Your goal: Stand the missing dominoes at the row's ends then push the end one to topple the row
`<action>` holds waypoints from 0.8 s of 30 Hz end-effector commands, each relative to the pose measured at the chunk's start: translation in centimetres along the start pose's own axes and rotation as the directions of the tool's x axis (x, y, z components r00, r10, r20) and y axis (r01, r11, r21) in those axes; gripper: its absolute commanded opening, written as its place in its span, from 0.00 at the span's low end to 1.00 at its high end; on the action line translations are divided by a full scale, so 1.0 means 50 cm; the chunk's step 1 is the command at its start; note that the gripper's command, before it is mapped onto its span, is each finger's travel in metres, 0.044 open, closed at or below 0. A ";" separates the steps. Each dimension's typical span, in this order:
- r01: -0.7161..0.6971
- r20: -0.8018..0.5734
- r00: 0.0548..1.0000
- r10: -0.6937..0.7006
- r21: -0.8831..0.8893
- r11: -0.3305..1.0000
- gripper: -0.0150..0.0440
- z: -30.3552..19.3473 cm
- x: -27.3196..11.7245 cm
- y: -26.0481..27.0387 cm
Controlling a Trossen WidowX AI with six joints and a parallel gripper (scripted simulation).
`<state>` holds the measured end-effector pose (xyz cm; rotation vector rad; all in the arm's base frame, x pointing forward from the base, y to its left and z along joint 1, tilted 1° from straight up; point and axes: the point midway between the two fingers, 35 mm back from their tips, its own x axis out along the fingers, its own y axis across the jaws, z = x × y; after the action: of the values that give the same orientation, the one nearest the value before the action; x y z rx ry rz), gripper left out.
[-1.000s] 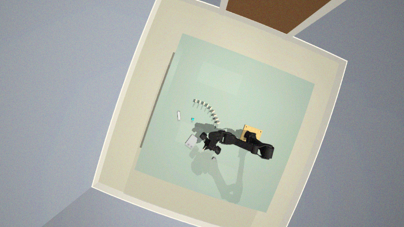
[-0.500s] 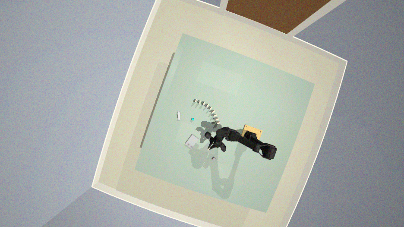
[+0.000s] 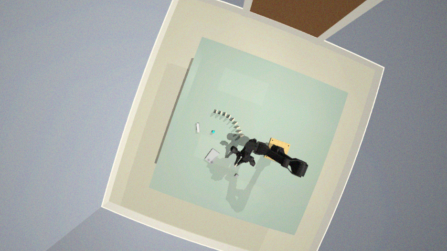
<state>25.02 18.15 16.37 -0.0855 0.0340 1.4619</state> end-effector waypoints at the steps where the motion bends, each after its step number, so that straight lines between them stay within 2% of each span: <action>1: -0.005 0.003 1.000 0.005 0.003 1.000 0.29 -0.001 -0.002 0.005; 11: -0.005 0.003 1.000 0.005 0.002 1.000 0.29 -0.004 -0.001 0.004; 24: -0.004 0.003 1.000 0.004 0.001 1.000 0.29 -0.069 0.014 -0.010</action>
<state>25.67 18.45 14.10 -0.0935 0.0166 1.4679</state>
